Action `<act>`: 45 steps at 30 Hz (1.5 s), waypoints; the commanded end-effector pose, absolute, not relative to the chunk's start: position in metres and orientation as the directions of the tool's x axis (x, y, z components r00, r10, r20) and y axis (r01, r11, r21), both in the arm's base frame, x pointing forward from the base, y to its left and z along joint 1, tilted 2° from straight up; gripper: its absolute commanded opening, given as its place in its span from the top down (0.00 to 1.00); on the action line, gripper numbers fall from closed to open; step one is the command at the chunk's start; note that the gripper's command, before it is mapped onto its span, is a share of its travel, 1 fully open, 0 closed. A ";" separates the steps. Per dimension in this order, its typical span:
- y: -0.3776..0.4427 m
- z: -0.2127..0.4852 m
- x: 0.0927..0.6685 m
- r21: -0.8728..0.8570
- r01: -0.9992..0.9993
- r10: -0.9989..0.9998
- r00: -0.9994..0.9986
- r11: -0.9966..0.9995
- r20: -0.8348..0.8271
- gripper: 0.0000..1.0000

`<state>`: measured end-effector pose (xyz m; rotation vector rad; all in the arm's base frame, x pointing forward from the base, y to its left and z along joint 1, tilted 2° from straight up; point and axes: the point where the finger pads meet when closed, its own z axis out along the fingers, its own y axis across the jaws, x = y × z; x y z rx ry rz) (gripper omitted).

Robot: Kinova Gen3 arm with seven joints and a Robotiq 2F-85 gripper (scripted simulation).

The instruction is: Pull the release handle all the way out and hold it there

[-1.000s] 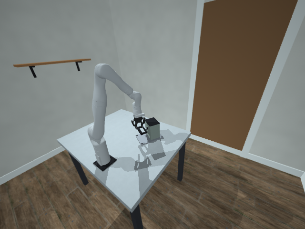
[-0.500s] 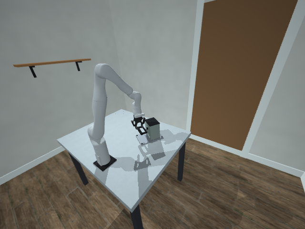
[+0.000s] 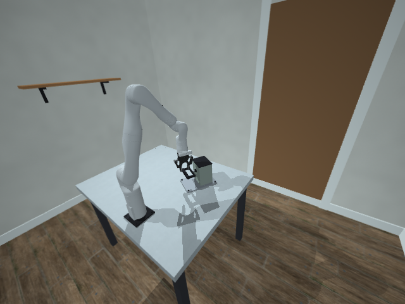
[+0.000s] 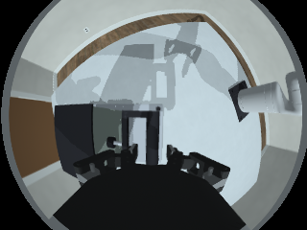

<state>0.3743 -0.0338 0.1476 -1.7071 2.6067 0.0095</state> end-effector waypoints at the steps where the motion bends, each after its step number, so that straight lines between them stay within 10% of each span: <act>1: -0.032 0.147 0.376 -0.013 -0.915 -0.915 -0.403 0.404 -0.029 0.50; 45: -0.032 0.135 0.375 -0.010 -0.915 -0.915 -0.403 0.403 -0.029 0.50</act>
